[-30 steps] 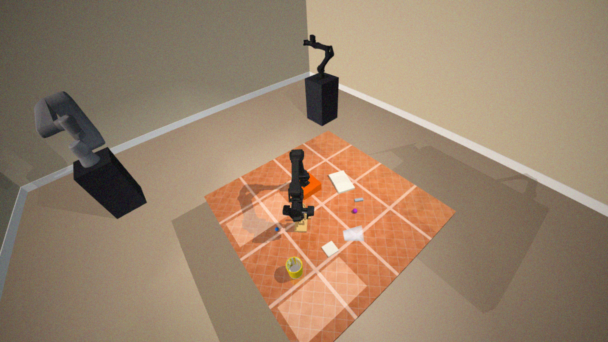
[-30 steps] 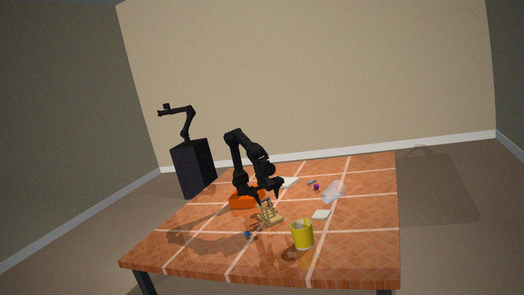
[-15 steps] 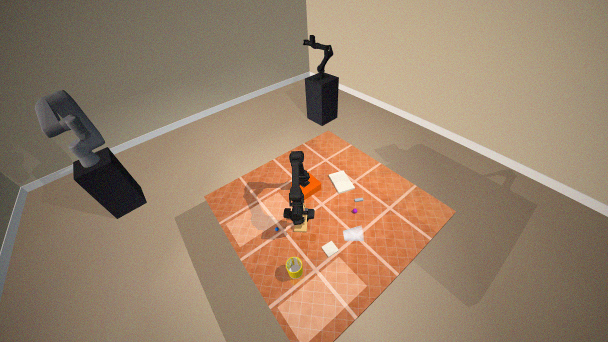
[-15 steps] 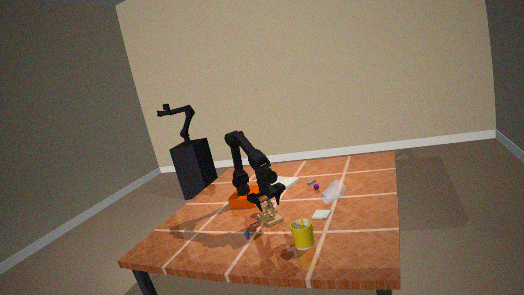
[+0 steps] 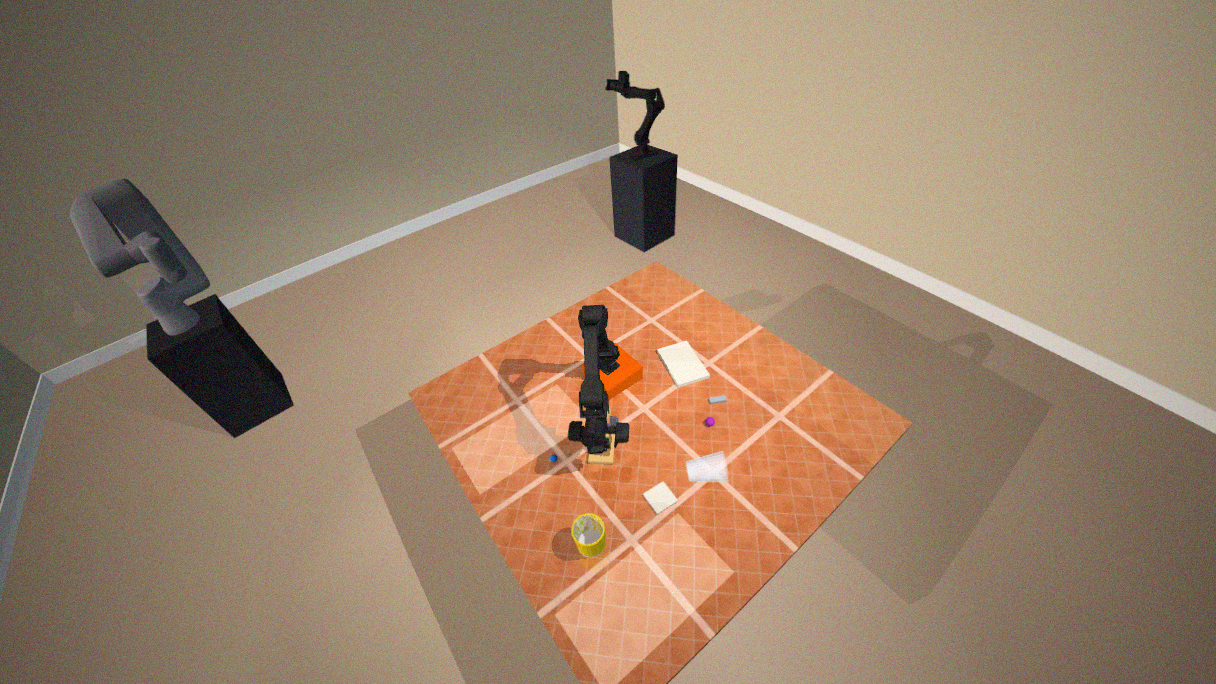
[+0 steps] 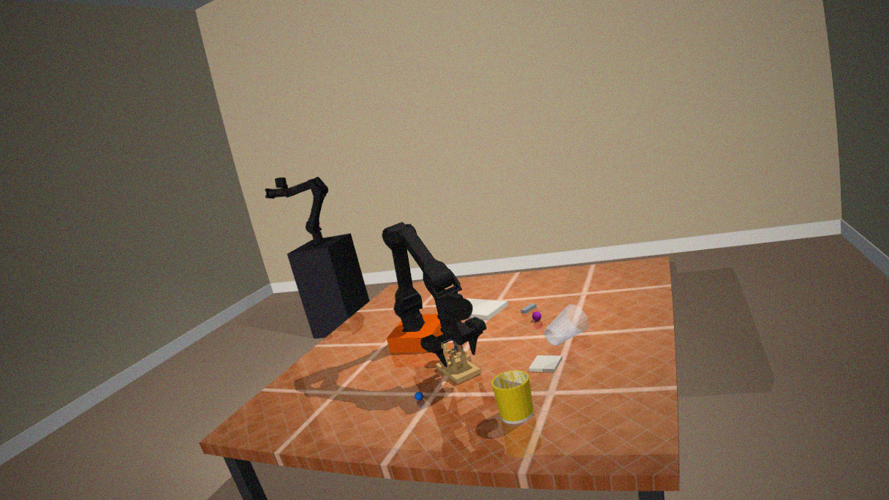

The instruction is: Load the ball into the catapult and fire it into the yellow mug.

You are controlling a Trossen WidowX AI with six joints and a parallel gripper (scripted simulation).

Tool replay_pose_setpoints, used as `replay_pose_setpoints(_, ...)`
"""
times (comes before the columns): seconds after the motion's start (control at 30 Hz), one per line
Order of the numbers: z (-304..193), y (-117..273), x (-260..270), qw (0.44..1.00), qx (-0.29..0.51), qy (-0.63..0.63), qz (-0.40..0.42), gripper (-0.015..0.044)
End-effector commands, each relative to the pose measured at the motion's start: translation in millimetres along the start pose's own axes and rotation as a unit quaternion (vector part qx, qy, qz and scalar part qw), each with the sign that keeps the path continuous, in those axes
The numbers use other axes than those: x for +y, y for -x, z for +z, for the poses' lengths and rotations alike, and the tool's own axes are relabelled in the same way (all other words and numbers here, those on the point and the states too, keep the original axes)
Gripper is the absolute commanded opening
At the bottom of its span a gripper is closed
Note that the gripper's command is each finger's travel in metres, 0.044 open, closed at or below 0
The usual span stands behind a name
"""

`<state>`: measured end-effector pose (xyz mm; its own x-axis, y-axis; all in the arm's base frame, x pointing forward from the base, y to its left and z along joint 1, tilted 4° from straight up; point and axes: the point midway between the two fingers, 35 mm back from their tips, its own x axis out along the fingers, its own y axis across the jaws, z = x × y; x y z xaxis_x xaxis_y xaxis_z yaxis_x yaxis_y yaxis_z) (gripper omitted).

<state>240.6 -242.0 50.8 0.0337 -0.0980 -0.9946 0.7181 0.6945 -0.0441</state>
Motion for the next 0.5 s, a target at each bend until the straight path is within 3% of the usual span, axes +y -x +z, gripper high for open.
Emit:
replay_pose_setpoints(0.0, -2, -8, 0, 1.000, 0.003, 0.003, 0.001, 0.0440)
replay_pose_setpoints(0.3, -3, -18, 0, 1.000, 0.003, 0.003, 0.001, 0.0440)
replay_pose_setpoints(0.47, -1, -15, 0, 1.000, 0.001, 0.000, 0.000, 0.0309)
